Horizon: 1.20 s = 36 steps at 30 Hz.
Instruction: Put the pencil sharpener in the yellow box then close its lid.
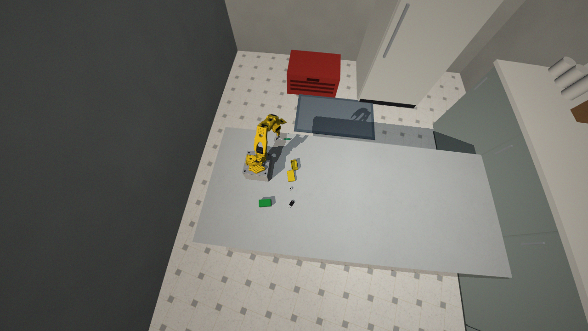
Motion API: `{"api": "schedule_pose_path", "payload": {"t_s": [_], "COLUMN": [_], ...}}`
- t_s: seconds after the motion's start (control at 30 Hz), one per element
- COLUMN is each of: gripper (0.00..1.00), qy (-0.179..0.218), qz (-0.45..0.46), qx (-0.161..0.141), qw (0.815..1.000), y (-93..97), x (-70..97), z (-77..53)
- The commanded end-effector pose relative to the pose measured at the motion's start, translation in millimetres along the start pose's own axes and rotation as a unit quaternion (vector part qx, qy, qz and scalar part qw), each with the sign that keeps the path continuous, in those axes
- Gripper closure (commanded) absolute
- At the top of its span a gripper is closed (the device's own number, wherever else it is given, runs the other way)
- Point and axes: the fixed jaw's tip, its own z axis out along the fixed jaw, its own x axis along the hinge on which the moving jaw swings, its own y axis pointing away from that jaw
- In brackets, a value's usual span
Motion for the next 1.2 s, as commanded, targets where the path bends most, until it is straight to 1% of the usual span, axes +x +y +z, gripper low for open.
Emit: {"api": "schedule_pose_path", "payload": {"t_s": [0.0, 0.4, 0.7, 0.77, 1.17], "gripper": [0.82, 0.82, 0.82, 0.82, 0.82], "qy": [0.009, 0.009, 0.009, 0.009, 0.009], "qz": [0.0, 0.0, 0.0, 0.0, 0.0], "qx": [0.004, 0.004, 0.004, 0.004, 0.004], "qw": [1.0, 1.0, 1.0, 1.0, 1.0], "y": [-0.6, -0.7, -0.6, -0.6, -0.7], "x": [5.1, 5.3, 4.9, 4.9, 4.9], "z": [5.0, 5.9, 13.2, 13.2, 31.5]}}
